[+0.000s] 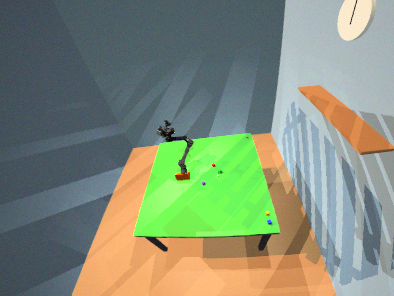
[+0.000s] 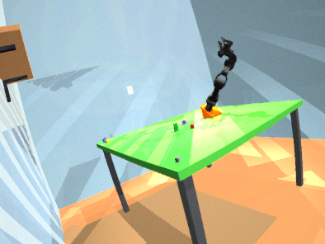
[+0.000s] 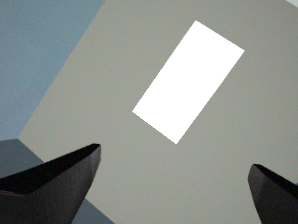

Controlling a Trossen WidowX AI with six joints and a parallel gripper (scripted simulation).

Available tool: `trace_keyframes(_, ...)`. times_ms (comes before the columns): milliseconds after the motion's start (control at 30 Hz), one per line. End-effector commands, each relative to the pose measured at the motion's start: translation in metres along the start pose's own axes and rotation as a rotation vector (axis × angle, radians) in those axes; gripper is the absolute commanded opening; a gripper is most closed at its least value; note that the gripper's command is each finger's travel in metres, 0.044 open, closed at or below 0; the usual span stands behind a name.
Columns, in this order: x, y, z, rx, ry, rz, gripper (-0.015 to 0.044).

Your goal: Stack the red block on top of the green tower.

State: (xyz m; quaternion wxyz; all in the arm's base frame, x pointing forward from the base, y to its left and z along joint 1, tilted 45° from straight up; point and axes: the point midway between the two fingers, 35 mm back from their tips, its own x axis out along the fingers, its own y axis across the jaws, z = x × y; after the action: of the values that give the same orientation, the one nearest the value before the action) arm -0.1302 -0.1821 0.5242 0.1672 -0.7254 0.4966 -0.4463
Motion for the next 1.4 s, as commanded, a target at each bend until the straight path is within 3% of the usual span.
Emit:
trace_keyframes(0, 0.000, 0.000, 0.000, 0.000, 0.003, -0.002, 0.0426)
trace_keyframes(300, 0.026, 0.028, 0.007, 0.225, -0.009, -0.014, 0.0440)
trace_keyframes(667, 0.069, 0.069, 0.058, 0.593, -0.145, 0.041, 0.0440)
trace_keyframes(967, 0.097, 0.100, 0.119, 0.883, -0.257, 0.173, 0.0440)
trace_keyframes(1367, 0.123, 0.104, 0.228, 1.180, -0.509, 0.377, 0.0440)
